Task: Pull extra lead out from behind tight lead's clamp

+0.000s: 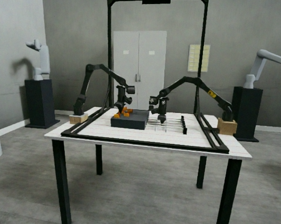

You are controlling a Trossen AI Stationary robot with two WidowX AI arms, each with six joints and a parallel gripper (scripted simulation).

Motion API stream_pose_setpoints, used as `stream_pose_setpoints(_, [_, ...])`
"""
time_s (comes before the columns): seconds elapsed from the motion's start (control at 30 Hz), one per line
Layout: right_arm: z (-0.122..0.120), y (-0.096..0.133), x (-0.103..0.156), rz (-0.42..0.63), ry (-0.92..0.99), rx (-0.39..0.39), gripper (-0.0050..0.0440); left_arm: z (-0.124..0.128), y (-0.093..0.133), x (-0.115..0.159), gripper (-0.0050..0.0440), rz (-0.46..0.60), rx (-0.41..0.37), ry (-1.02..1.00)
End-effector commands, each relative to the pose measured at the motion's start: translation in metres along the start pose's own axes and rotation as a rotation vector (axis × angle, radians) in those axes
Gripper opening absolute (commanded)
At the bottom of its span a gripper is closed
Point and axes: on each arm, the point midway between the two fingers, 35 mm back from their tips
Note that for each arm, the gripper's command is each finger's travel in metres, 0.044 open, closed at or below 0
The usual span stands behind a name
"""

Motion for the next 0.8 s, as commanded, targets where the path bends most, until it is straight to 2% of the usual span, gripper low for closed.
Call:
stream_pose_setpoints(0.0, [0.001,0.012,-0.004,-0.035,0.0,-0.005,-0.005,-0.002,0.013,-0.006,-0.005,-0.032,0.01,0.0])
stream_pose_setpoints(0.43, [0.0,0.025,-0.004,-0.035,0.0,-0.005,-0.005,-0.002,0.013,-0.006,-0.005,-0.032,0.01,0.0])
stream_pose_setpoints(0.5, [0.0,0.025,-0.004,-0.035,0.0,-0.005,-0.005,-0.002,0.013,-0.006,-0.005,-0.032,0.01,0.0])
stream_pose_setpoints(0.53, [0.001,0.011,-0.004,-0.025,-0.001,-0.004,-0.005,-0.002,0.013,-0.006,-0.005,-0.032,0.01,0.0])
stream_pose_setpoints(0.77, [0.001,0.021,-0.004,-0.025,-0.001,-0.004,-0.005,-0.002,0.013,-0.006,-0.005,-0.032,0.01,0.0])
Point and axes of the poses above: on each arm, the point midway between the two fingers, 35 mm back from their tips, its own y axis back along the fingers, its own z axis across the jaws, x = y × z, and after that the axes turned 12 degrees about y, right-handed
